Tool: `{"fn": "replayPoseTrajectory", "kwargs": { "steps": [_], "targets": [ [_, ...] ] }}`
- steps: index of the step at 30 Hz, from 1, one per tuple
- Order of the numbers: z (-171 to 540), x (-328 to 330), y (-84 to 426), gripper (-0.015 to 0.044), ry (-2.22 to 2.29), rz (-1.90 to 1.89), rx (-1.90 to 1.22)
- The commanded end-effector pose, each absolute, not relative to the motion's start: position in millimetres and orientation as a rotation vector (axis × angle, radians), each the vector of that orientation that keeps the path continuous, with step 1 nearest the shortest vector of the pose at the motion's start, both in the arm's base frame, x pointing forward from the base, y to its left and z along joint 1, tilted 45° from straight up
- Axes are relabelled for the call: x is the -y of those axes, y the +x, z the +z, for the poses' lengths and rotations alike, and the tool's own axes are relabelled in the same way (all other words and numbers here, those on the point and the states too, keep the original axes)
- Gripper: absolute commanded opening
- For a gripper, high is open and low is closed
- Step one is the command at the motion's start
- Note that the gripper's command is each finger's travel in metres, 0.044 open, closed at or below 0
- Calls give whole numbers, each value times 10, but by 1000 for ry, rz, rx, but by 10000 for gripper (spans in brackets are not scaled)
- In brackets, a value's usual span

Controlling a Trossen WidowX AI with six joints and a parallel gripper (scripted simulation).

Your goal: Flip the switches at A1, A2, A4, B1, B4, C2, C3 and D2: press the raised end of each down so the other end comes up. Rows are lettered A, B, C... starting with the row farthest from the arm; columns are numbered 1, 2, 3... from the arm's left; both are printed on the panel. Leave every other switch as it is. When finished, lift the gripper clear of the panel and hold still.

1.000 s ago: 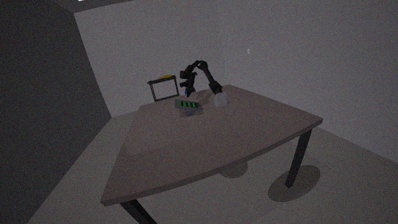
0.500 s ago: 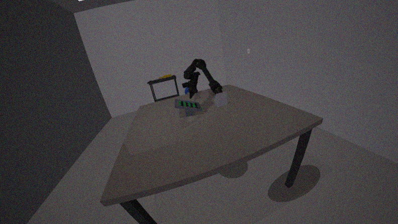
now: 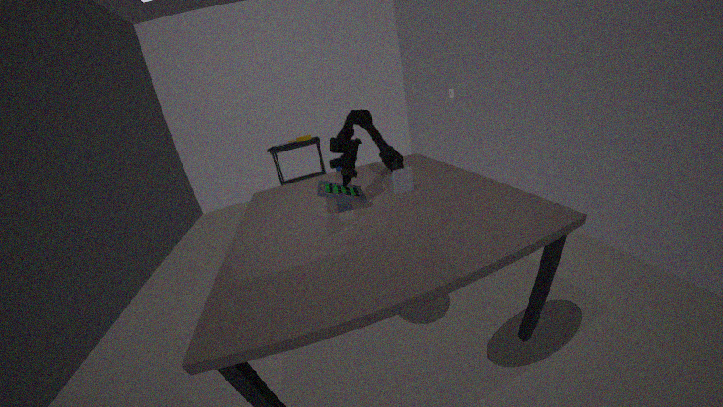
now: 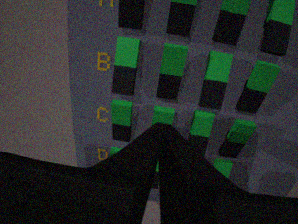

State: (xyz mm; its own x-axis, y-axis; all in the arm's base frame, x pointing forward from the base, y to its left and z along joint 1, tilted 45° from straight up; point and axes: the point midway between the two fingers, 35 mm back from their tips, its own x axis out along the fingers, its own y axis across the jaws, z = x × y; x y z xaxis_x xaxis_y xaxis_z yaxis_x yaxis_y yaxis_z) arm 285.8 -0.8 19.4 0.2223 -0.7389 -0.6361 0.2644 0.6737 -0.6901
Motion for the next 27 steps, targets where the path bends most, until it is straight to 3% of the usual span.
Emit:
{"fn": "replayPoseTrajectory", "kwargs": {
  "steps": [1,27],
  "targets": [
    [150,56,2857,0,-503,-734,-1156],
    [103,114,2875,0,-503,-734,-1156]
  ]
}}
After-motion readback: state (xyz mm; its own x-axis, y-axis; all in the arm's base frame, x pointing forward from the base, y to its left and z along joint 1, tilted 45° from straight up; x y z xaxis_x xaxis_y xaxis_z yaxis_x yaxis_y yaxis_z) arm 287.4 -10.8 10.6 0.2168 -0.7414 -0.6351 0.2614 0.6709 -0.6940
